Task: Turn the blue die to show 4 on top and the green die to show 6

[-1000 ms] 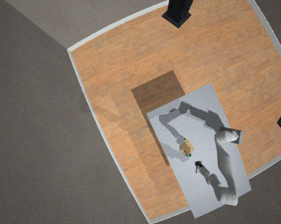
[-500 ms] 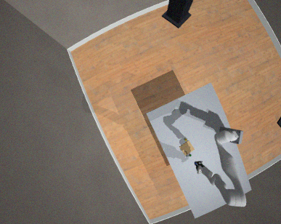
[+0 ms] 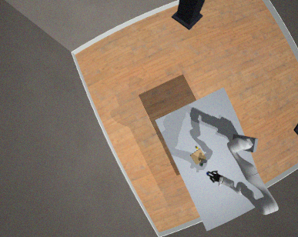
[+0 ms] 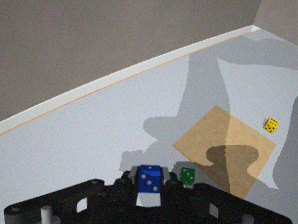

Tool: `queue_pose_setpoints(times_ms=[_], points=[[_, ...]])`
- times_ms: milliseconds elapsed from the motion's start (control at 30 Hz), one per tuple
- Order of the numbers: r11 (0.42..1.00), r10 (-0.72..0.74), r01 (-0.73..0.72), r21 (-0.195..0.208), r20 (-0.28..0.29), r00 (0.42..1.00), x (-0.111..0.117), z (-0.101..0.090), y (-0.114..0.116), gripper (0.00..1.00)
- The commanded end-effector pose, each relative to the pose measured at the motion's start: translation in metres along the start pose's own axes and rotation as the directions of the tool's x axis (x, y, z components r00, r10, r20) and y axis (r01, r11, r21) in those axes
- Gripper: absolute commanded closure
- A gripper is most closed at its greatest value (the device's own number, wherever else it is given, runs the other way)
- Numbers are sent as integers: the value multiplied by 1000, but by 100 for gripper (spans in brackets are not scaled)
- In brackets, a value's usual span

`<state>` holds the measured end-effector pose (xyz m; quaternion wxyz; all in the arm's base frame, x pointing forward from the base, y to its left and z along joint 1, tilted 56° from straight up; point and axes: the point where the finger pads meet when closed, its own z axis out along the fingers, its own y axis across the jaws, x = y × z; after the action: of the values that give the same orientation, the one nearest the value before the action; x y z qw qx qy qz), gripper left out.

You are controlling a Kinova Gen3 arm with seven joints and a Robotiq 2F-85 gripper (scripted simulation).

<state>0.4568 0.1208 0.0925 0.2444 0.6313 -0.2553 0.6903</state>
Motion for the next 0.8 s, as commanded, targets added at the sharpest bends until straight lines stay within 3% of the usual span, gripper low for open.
queue_pose_setpoints(times_ms=[0,33,200,367,533,767], points=[[999,-45,47,20,-90,995,-14,5,1,85],[999,-45,47,20,-90,995,-14,5,1,85],[999,-41,47,20,-252,967,-16,5,0,85],[999,-37,47,20,-353,935,-17,5,0,85],[999,-36,48,20,-394,918,-18,4,0,85],[999,-36,48,20,-399,916,-18,4,0,85]])
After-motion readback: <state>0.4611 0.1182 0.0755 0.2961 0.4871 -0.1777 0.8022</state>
